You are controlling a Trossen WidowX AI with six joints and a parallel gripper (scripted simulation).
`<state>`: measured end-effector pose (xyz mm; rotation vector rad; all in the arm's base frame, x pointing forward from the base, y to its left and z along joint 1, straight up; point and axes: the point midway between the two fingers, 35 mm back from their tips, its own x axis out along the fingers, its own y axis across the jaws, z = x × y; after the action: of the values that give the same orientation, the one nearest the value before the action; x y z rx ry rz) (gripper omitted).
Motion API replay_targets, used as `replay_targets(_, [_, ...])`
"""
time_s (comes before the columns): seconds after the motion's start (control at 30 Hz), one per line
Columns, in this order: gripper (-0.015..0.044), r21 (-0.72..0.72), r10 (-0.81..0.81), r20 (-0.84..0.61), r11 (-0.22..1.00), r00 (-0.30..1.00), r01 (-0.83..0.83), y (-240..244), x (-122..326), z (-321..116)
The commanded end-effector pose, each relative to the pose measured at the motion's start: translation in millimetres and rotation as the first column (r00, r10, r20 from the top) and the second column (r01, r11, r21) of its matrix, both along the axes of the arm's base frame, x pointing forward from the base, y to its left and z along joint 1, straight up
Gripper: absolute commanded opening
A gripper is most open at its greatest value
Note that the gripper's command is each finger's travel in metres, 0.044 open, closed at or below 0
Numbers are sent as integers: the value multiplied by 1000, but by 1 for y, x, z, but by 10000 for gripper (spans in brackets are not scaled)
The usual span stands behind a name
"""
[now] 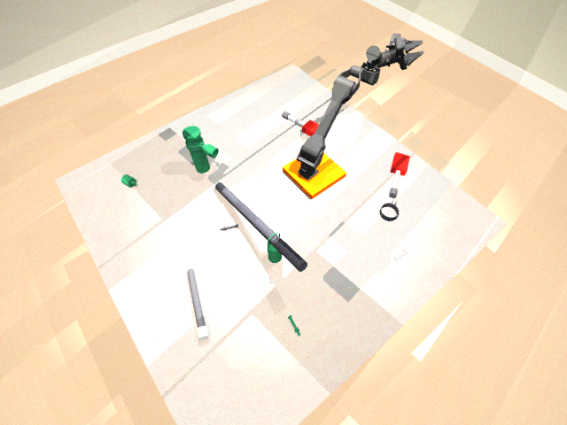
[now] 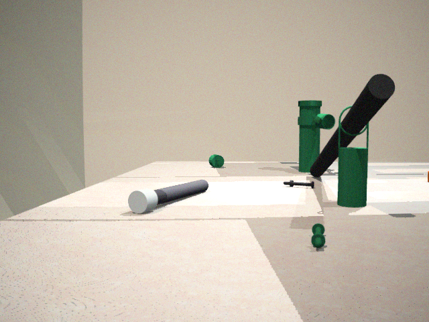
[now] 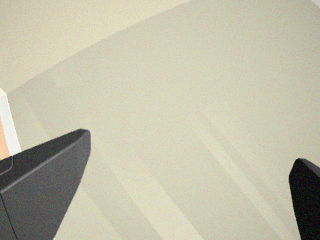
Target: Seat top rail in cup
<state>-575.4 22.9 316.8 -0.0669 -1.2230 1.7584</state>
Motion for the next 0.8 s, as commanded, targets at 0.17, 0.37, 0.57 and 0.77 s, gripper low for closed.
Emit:
replay_targets(0.17, [440, 3, 191, 38, 981, 981, -192, -80, -3, 11])
replay_targets(0.37, [440, -30, 394, 18, 919, 919, -394, -157, 11, 25])
replay_targets(0.57, [440, -67, 624, 41, 781, 781, -621, -258, 43, 35])
replay_targets(0.77, [440, -111, 794, 77, 608, 603, -786, -347, 91, 40])
